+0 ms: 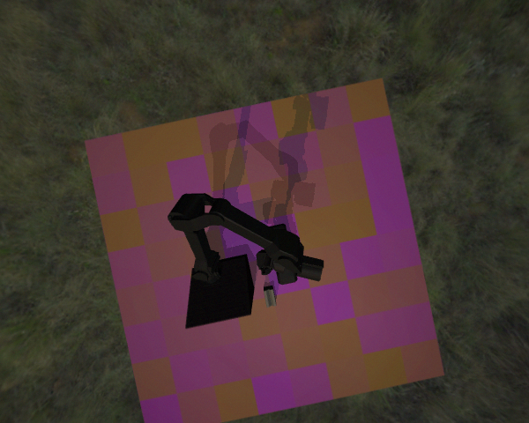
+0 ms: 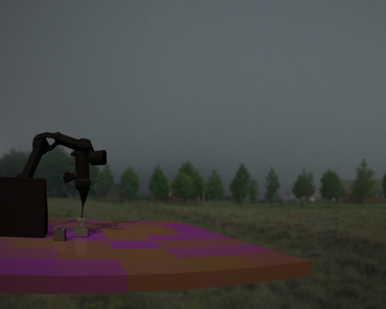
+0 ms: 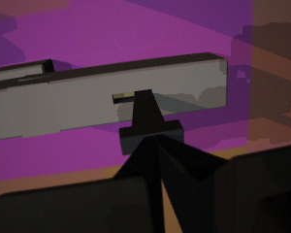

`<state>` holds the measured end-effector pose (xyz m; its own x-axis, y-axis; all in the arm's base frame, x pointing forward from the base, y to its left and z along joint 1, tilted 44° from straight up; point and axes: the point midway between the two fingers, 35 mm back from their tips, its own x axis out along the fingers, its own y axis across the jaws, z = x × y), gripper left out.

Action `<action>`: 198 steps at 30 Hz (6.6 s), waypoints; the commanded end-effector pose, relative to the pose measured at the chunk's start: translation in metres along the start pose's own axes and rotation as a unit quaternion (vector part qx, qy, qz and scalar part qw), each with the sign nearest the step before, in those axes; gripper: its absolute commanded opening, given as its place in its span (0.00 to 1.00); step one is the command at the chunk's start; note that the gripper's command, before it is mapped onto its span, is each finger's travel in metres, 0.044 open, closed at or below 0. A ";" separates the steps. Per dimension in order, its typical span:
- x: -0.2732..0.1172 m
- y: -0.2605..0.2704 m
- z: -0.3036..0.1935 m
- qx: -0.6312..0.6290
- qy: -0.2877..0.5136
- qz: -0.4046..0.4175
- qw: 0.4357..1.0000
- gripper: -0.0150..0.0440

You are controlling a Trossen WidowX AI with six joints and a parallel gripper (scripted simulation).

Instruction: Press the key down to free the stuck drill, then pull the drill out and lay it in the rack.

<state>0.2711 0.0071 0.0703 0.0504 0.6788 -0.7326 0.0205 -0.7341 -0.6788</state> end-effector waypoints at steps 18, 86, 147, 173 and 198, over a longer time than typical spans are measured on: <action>0.028 -0.001 0.012 0.005 -0.028 -0.009 1.000 0.25; 0.022 0.139 -0.010 -0.969 -0.027 -0.025 -0.246 1.00; 0.077 0.156 0.007 -0.710 0.023 -0.015 -0.704 1.00; 0.101 0.148 0.008 -0.708 0.021 -0.015 -0.706 0.78; 0.101 0.156 0.009 -0.710 0.024 -0.014 -0.704 0.25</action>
<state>0.2696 -0.0362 -0.1076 -0.0026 0.6878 -0.7259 -0.9999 -0.0095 -0.0055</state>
